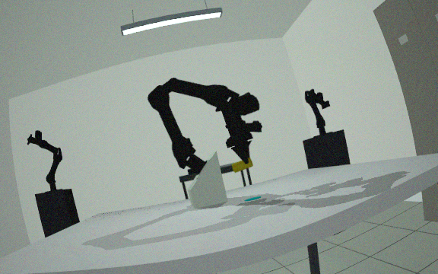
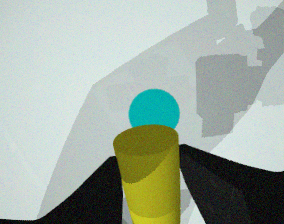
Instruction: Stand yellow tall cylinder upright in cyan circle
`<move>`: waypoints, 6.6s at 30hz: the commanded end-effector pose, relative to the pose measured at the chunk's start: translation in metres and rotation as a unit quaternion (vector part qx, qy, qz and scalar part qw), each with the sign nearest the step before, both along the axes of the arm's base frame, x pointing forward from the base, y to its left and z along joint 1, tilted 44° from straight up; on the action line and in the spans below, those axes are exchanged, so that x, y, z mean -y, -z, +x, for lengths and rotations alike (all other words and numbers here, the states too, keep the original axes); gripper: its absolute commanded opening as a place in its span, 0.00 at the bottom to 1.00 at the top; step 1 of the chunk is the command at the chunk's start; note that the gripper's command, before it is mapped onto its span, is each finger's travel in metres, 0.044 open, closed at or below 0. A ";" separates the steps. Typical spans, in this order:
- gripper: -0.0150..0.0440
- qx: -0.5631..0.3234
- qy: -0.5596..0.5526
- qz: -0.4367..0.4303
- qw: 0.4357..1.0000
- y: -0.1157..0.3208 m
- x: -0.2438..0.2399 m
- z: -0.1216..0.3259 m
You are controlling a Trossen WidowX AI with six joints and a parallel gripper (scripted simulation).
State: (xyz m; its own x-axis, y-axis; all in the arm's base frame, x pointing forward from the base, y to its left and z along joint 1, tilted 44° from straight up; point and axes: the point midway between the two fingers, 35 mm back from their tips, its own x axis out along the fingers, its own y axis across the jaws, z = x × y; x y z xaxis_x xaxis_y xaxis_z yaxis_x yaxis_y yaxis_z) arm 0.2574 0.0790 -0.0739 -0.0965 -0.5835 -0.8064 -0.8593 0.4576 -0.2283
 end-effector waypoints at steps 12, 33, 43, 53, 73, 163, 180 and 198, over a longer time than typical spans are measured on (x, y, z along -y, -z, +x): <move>0.43 -0.004 0.017 0.055 0.998 0.013 0.005 -0.004; 0.43 0.001 0.032 0.131 0.991 0.027 0.009 -0.007; 0.43 0.007 0.036 0.168 0.985 0.032 0.010 -0.008; 0.43 0.015 0.038 0.203 0.978 0.037 0.011 -0.008; 0.43 0.037 0.035 0.272 0.961 0.043 0.013 -0.008; 0.43 0.218 -0.081 0.495 0.837 0.015 0.021 -0.007; 0.43 0.261 -0.119 0.515 0.808 0.002 0.023 -0.010; 0.43 0.307 -0.164 0.527 0.776 -0.015 0.024 -0.015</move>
